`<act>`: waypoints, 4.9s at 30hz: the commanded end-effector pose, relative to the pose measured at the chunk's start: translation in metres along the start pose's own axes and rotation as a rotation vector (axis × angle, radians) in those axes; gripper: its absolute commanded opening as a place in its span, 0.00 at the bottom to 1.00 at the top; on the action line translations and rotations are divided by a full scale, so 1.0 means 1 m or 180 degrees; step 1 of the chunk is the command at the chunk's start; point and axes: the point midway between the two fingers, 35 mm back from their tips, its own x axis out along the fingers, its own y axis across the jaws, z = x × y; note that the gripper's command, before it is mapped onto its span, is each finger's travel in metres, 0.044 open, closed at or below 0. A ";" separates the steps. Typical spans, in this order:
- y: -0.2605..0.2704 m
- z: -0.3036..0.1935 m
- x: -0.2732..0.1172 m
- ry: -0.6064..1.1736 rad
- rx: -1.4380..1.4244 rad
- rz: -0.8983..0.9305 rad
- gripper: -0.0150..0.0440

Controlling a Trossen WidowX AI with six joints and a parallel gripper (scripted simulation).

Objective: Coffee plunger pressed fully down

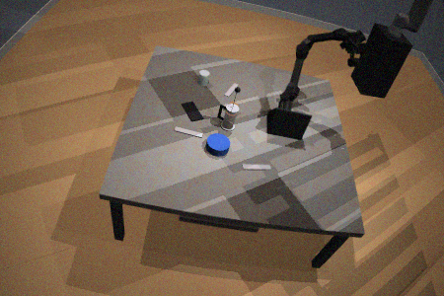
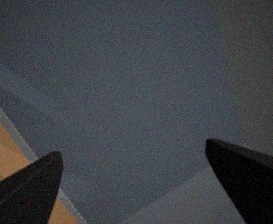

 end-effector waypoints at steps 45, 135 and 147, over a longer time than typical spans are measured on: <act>0.052 -0.544 0.055 0.4338 0.3706 -0.2635 1.00; 0.141 -0.629 0.046 0.4350 0.3723 -0.2655 0.45; 0.158 -0.640 0.045 0.4350 0.3727 -0.2651 0.45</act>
